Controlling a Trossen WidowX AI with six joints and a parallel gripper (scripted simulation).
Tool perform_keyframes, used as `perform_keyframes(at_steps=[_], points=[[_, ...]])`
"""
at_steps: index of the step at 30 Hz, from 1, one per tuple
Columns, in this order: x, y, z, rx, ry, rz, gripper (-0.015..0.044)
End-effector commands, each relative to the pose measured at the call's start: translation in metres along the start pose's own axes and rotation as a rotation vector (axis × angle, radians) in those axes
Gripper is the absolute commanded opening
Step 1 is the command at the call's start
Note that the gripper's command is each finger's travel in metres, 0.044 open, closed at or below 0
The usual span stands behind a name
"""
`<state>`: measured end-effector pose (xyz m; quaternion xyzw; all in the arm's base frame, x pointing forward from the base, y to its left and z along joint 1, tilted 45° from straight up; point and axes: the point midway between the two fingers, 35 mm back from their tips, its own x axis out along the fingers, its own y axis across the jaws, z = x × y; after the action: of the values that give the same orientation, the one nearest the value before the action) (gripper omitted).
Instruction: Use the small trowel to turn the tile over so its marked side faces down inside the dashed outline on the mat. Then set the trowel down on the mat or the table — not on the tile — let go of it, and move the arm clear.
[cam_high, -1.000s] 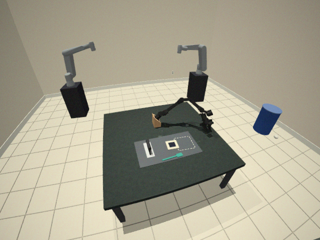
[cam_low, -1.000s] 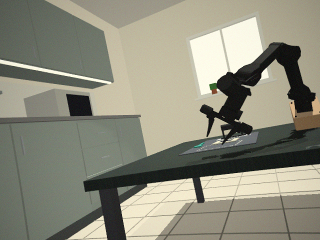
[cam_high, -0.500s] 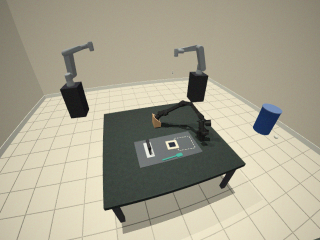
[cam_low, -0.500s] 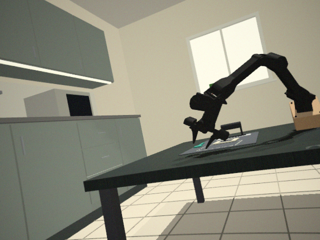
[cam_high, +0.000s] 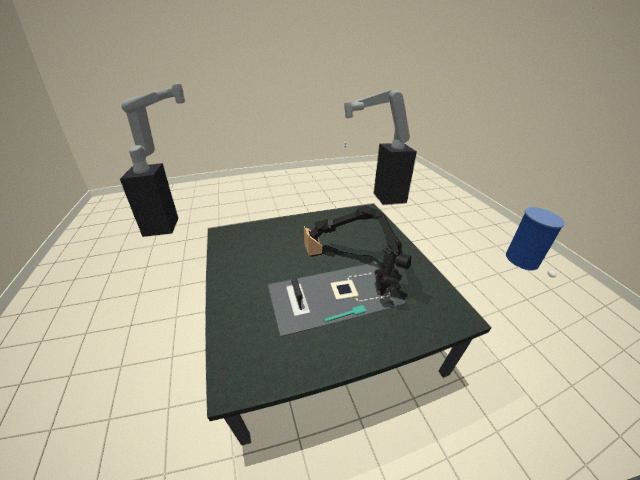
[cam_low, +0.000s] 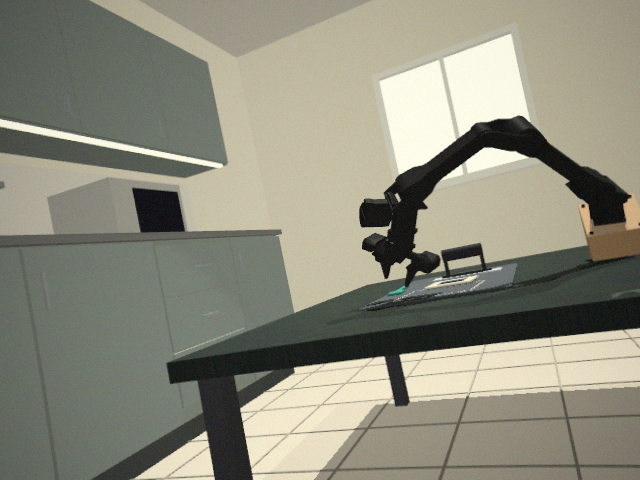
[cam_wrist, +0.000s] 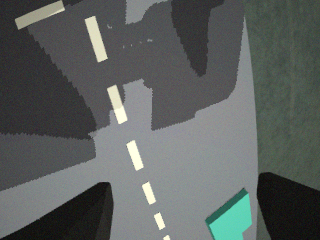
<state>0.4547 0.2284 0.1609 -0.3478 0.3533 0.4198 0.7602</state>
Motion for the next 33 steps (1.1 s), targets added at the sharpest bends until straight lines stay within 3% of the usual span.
perform_keyframes(at_steps=[1,16,33], points=[[0.018,-0.017,-0.04,0.081,0.061,0.055,0.027],[0.045,-0.061,-0.187,0.482,0.204,0.202,0.027],[0.047,-0.058,-0.344,0.943,0.215,0.436,0.027]])
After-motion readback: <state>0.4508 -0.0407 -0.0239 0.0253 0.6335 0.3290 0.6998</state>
